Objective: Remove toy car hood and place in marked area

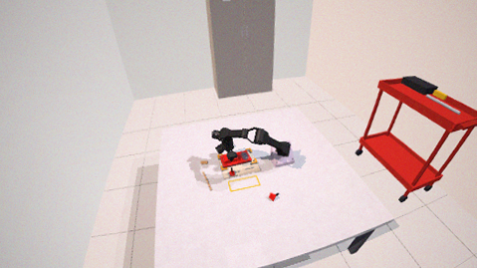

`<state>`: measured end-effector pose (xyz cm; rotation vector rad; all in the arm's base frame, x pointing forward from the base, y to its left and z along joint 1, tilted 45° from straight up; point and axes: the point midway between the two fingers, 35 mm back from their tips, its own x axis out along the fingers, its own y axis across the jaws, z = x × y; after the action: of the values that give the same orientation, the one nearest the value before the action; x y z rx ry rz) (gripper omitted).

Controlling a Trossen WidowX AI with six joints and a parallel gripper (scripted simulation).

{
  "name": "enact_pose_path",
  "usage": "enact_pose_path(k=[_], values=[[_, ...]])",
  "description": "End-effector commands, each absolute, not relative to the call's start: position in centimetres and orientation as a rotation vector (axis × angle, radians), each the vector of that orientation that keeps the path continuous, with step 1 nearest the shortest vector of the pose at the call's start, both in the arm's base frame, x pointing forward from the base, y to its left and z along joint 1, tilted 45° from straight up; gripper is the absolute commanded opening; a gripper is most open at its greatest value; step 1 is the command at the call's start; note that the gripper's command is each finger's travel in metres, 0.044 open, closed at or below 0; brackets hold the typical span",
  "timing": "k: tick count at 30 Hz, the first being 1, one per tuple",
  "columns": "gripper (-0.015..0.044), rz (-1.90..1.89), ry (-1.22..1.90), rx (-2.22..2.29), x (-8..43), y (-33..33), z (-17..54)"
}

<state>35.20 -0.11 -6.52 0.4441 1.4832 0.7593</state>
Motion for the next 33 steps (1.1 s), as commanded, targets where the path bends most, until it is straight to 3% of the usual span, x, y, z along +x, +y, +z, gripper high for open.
enact_pose_path(k=[1,6,33], values=[[0.0117,0.759,1.482,0.442,35.2,-0.3,-6.4],[0.0000,0.759,1.482,0.442,35.3,-0.5,-6.1],[0.0000,0.758,1.483,0.442,35.4,-1.8,-4.9]])
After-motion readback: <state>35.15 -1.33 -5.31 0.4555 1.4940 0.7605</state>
